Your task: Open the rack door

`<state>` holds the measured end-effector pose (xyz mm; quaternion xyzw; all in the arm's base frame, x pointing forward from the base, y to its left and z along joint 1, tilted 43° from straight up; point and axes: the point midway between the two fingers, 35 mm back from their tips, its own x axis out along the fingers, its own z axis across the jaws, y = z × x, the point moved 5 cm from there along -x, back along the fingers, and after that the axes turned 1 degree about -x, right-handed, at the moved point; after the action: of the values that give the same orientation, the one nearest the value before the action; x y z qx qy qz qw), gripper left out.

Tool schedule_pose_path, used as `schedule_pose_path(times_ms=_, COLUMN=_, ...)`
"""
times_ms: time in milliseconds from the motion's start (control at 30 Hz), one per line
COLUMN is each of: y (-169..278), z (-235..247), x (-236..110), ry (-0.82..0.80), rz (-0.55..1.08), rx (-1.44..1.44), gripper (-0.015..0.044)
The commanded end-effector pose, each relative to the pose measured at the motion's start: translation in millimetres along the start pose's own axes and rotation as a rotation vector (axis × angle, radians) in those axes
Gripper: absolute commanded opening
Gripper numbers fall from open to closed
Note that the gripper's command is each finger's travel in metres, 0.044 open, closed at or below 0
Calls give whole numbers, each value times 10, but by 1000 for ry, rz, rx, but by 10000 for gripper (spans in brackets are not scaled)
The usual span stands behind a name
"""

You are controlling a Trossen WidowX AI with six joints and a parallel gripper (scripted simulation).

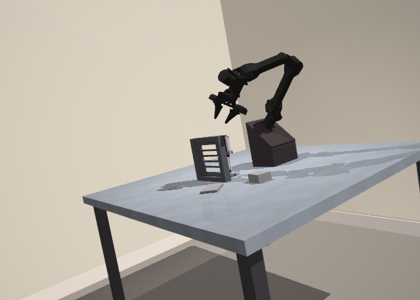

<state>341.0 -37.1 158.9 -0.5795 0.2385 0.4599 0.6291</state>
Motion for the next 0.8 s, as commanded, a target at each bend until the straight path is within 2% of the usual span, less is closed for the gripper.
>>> schedule_pose_path(times_ms=0, y=65, z=-72, x=98, ry=-69, rz=79, rx=38, gripper=285)
schedule_pose_path(times_ms=767, y=423, z=-355, x=482, ry=-445, rz=407, rx=325, gripper=285)
